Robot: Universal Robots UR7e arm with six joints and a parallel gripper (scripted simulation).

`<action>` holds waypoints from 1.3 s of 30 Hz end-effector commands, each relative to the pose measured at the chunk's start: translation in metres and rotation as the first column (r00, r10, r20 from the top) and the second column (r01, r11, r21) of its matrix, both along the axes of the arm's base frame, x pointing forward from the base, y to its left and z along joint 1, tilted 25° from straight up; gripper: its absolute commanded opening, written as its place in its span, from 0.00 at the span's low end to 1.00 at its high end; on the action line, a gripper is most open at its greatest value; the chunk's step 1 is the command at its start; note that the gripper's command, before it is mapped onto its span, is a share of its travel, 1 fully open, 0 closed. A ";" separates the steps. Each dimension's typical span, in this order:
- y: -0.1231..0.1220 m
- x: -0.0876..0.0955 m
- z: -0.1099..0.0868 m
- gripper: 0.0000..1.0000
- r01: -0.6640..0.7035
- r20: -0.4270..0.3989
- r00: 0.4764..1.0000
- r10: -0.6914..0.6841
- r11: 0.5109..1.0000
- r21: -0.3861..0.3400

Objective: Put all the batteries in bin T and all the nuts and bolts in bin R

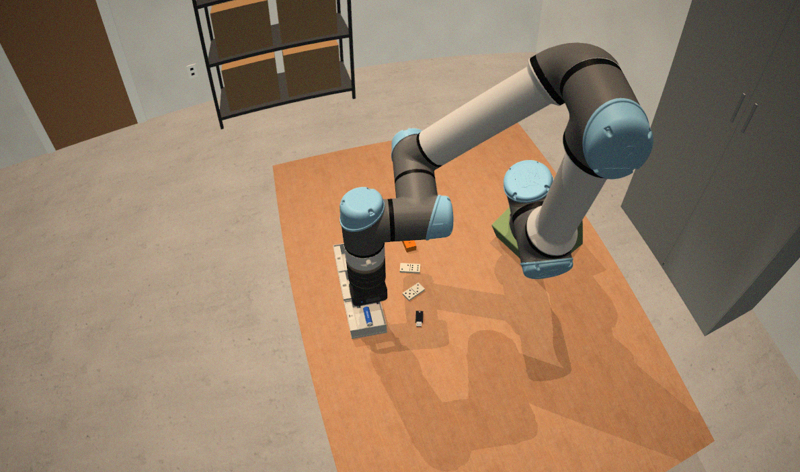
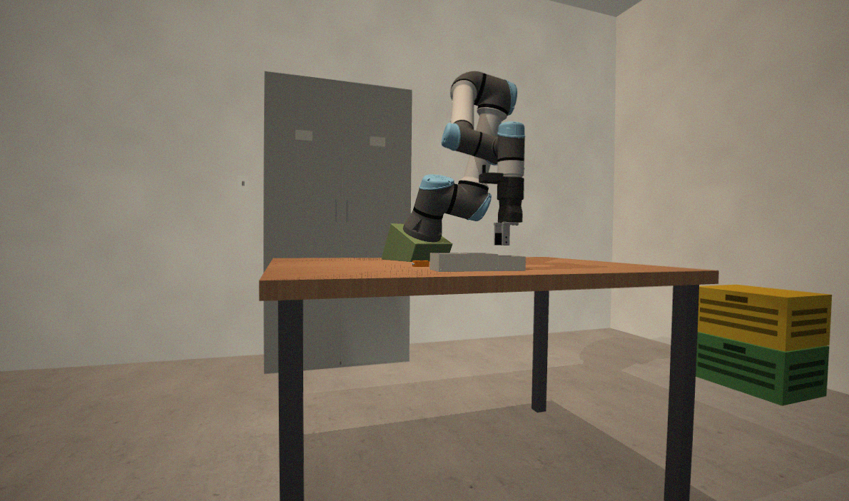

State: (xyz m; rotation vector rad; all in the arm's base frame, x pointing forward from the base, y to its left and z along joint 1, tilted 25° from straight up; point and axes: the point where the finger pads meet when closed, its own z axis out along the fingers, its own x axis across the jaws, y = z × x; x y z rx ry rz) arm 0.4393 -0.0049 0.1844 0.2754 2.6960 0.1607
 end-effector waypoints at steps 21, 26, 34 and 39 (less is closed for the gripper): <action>-0.112 -0.119 -0.059 0.80 -0.043 0.003 0.999 0.043 0.999 -0.016; -0.129 -0.136 -0.068 0.80 -0.043 0.003 0.999 0.043 0.999 -0.016; -0.164 -0.174 -0.086 0.80 -0.043 0.003 0.999 0.043 0.999 -0.016; -0.175 -0.191 -0.093 0.80 -0.043 0.003 0.999 0.043 0.999 -0.016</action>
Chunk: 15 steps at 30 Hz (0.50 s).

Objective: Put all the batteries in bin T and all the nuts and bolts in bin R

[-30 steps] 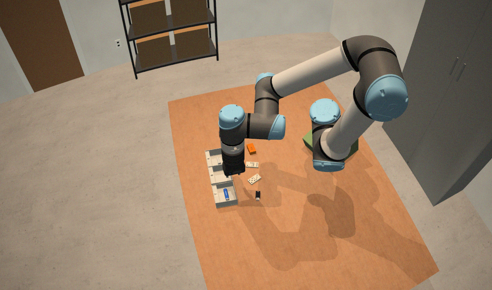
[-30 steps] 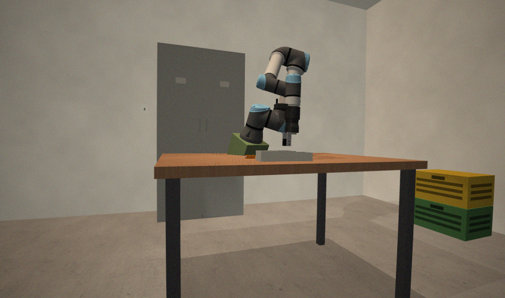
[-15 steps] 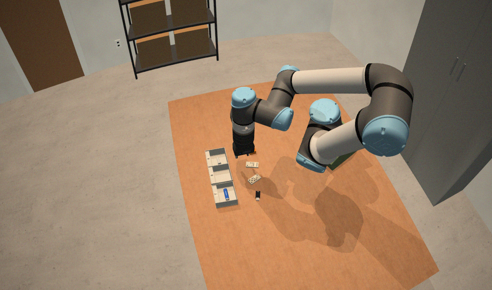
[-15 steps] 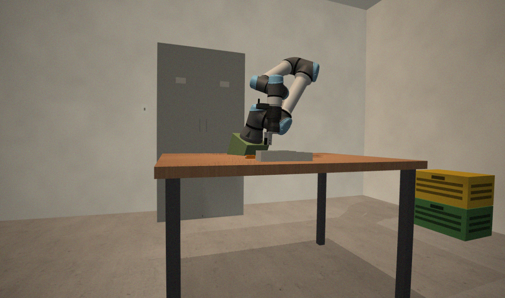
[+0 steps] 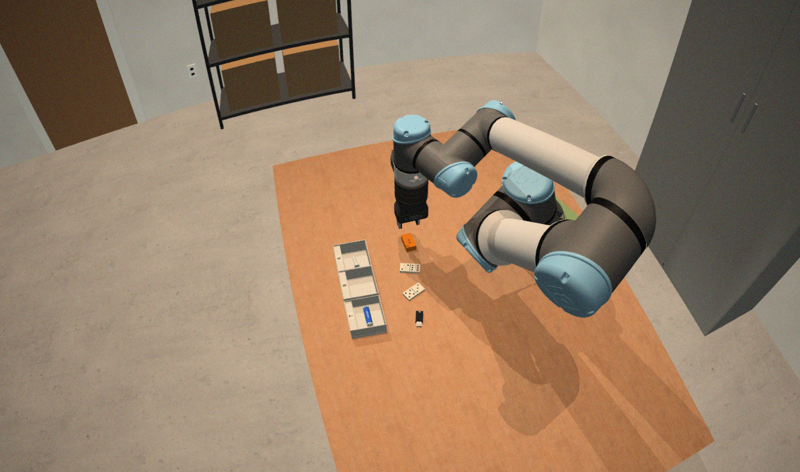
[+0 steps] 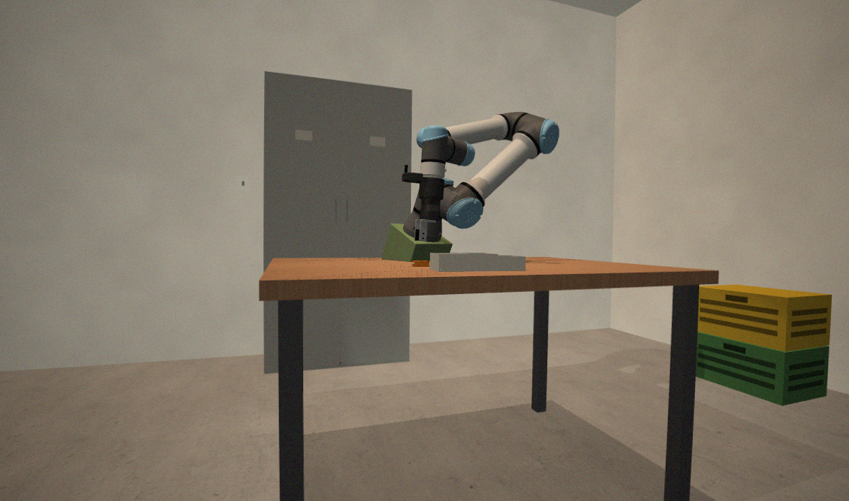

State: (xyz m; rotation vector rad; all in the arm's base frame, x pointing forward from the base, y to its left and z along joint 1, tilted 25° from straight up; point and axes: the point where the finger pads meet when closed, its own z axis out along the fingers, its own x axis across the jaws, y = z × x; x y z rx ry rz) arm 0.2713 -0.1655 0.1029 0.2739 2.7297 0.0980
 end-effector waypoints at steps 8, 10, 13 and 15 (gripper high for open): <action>-0.011 -0.017 -0.005 0.80 -0.048 0.038 0.998 0.047 0.999 0.020; -0.008 -0.013 -0.003 0.80 -0.052 0.038 0.998 0.051 0.998 0.020; -0.004 -0.008 -0.001 0.80 -0.051 0.038 0.998 0.050 0.998 0.020; -0.002 -0.005 0.001 0.80 -0.051 0.038 0.998 0.050 0.998 0.020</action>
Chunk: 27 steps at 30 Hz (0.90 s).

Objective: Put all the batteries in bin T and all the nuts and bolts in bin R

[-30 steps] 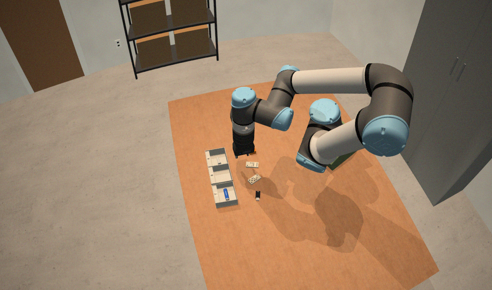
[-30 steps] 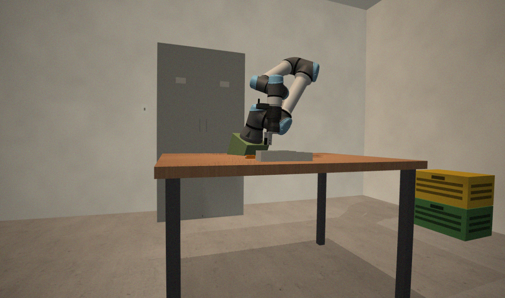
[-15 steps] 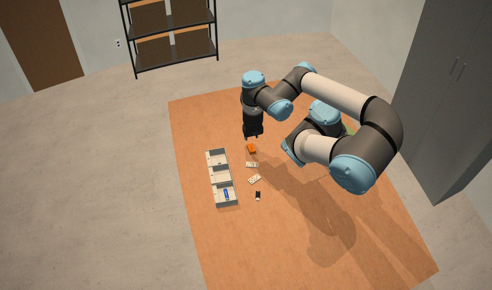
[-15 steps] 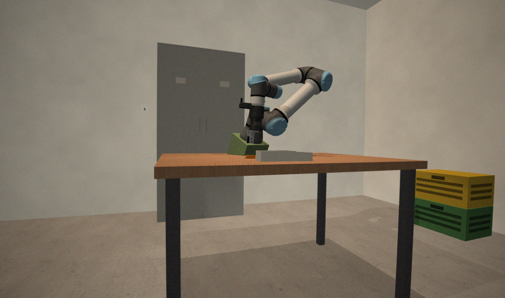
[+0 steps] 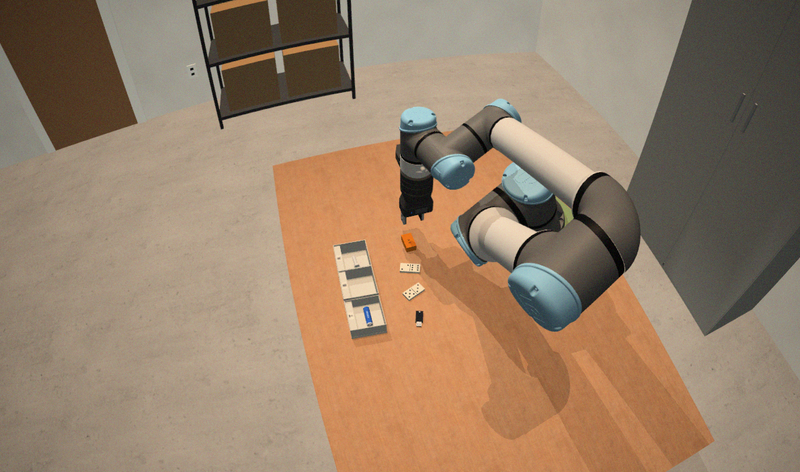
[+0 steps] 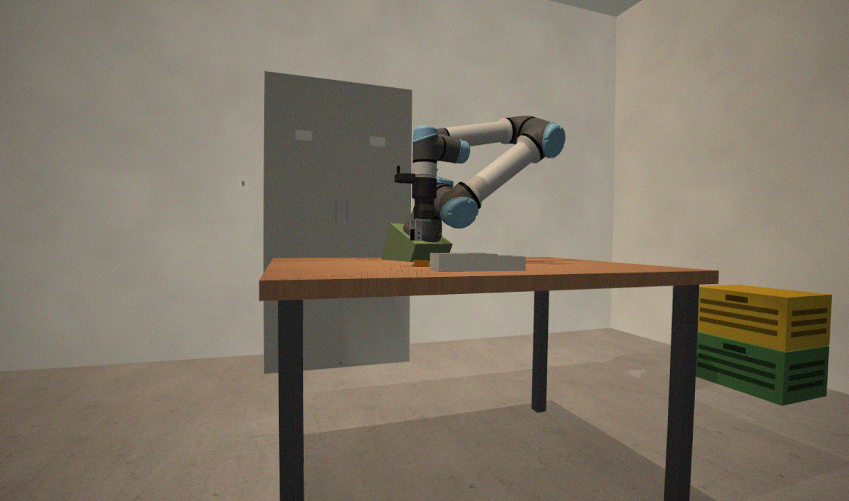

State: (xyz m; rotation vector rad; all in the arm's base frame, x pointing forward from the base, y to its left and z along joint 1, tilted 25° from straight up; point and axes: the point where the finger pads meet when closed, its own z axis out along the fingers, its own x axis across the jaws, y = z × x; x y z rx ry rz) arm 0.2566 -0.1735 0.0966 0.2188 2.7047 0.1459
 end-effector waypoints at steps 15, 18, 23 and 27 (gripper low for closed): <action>0.009 0.015 0.008 0.80 -0.008 0.004 1.000 0.008 1.000 0.001; 0.008 0.014 0.008 0.80 -0.005 0.004 1.000 0.005 1.000 0.001; 0.007 0.013 0.008 0.80 -0.005 0.005 1.000 0.005 1.000 0.001; 0.008 0.013 0.007 0.80 -0.006 0.005 1.000 0.006 1.000 0.001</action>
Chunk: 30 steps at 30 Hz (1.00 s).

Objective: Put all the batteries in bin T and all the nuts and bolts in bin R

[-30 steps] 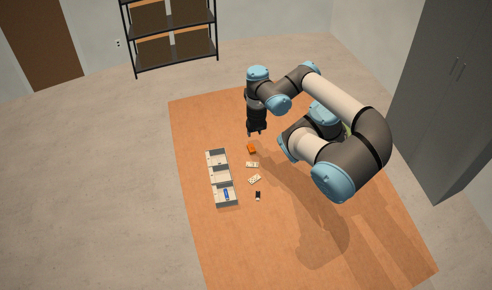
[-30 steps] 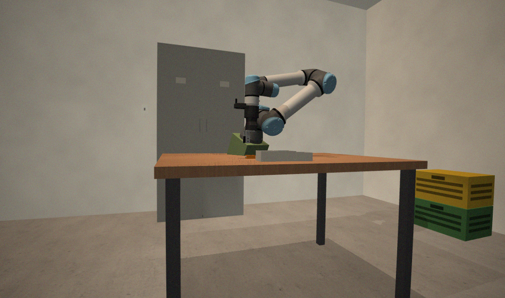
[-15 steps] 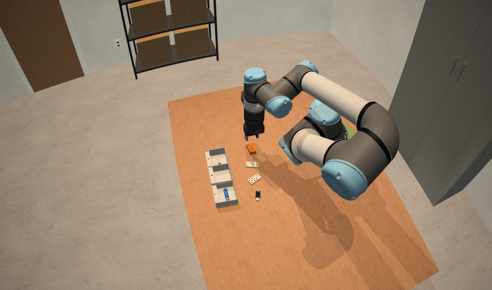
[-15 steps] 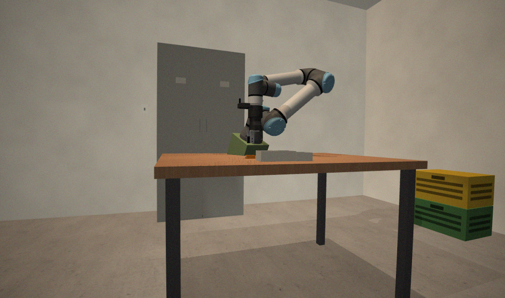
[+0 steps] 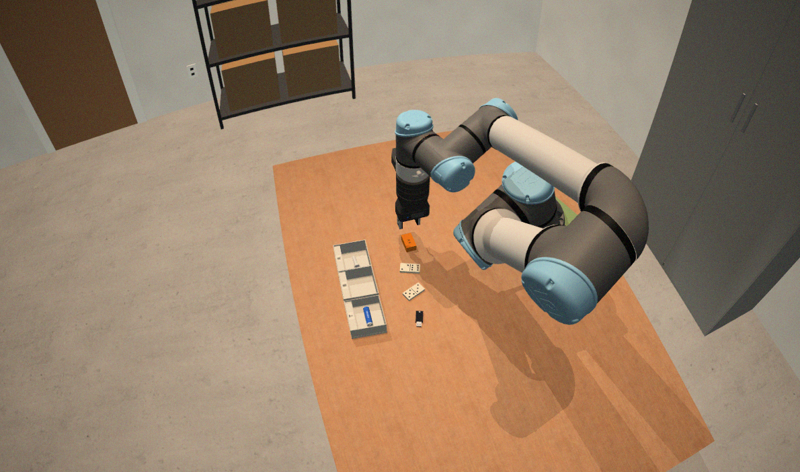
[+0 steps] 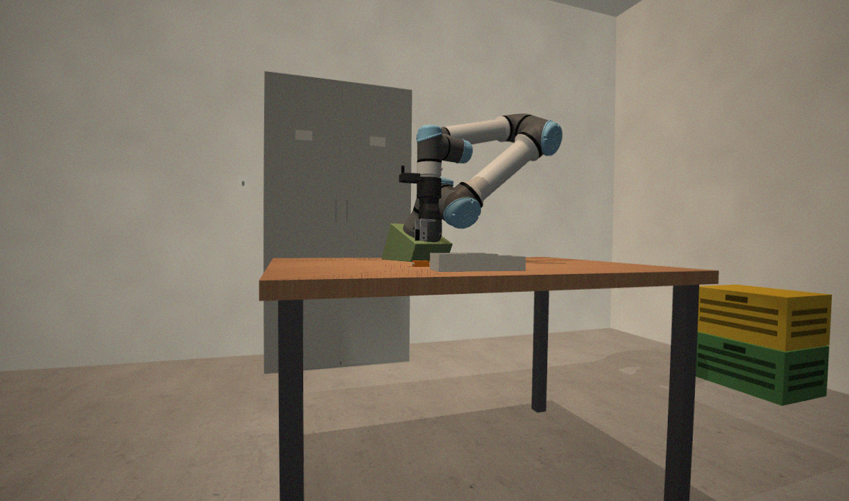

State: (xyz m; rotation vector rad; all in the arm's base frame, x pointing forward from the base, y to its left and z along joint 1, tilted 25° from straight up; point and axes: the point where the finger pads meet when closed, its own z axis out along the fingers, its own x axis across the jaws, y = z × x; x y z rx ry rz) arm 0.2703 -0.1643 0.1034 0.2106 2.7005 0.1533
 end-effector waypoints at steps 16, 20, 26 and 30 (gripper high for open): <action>0.001 0.004 -0.013 0.80 -0.001 -0.001 1.000 0.001 1.000 0.002; 0.003 0.010 -0.027 0.80 -0.001 -0.001 1.000 0.001 1.000 0.002; 0.004 0.021 -0.048 0.80 -0.001 -0.002 1.000 0.001 1.000 0.002; 0.003 0.027 -0.059 0.80 -0.001 -0.002 1.000 0.001 1.000 0.002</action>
